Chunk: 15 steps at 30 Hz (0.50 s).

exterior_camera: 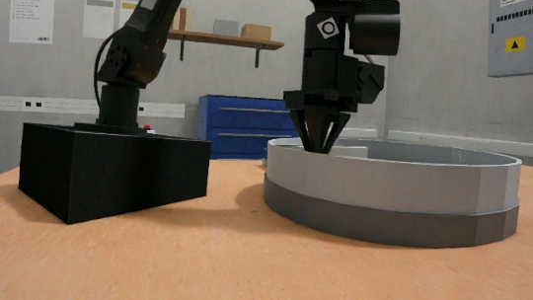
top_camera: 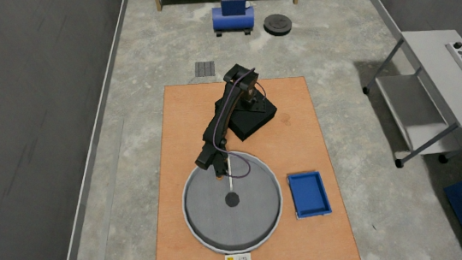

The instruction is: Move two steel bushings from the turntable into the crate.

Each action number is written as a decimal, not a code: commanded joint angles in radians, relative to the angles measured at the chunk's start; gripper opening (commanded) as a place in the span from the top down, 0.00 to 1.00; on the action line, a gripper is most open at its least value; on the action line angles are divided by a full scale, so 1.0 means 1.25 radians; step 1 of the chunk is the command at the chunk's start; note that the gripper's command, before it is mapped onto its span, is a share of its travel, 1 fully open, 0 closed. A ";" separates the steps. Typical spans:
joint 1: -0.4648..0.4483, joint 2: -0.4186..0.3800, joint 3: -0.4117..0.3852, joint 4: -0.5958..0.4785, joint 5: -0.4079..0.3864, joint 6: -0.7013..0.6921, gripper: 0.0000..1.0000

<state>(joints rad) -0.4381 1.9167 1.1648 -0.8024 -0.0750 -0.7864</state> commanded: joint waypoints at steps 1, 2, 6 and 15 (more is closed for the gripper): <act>-0.005 -0.029 0.003 0.004 -0.008 -0.003 0.87; -0.005 -0.029 0.003 0.004 -0.008 -0.003 0.87; -0.006 -0.029 0.007 0.001 -0.008 -0.003 0.87; -0.012 -0.031 0.024 -0.010 -0.008 -0.007 0.87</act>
<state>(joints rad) -0.4381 1.9167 1.1648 -0.8104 -0.0750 -0.7883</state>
